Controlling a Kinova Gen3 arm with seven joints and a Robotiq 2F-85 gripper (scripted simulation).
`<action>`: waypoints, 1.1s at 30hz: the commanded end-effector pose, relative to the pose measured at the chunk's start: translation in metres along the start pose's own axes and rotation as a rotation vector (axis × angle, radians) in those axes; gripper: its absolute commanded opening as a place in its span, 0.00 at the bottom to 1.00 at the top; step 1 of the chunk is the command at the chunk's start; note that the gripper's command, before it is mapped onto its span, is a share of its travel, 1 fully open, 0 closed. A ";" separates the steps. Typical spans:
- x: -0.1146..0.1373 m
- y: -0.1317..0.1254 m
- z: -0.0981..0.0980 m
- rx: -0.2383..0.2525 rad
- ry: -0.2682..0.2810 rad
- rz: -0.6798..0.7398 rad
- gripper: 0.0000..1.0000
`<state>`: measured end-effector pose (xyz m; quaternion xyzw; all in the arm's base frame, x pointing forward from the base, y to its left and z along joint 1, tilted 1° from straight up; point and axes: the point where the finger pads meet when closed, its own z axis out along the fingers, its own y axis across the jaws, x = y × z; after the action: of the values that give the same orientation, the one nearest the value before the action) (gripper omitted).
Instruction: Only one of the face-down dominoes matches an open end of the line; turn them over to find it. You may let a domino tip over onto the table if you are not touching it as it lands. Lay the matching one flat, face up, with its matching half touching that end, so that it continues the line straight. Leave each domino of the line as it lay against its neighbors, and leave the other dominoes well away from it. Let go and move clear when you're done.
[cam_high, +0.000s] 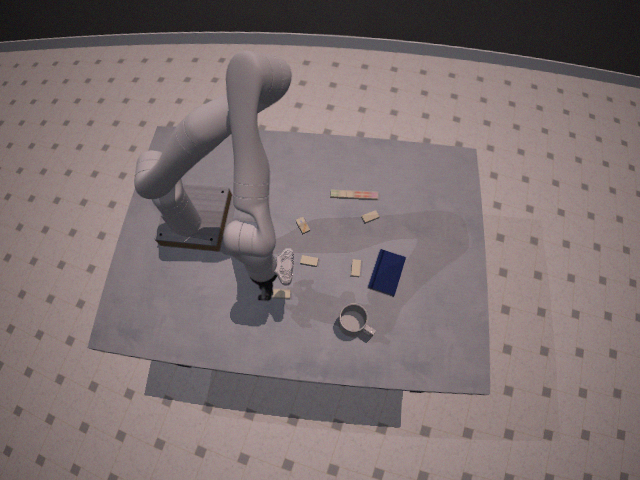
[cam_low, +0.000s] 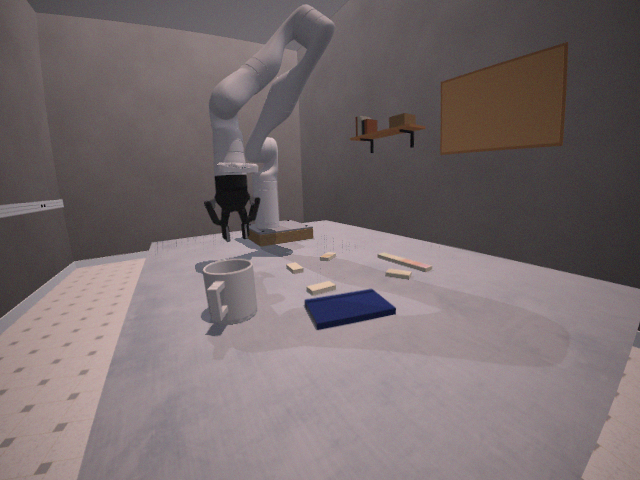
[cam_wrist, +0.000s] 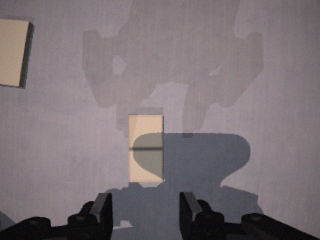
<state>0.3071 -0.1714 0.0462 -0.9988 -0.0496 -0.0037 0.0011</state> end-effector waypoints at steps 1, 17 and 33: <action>0.000 0.000 0.000 0.000 0.001 0.000 0.47; 0.000 -0.001 0.000 0.001 0.000 -0.014 0.47; 0.002 -0.011 0.002 0.021 -0.018 -0.233 0.47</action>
<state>0.3073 -0.1639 0.0447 -0.9919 -0.1268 0.0038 0.0075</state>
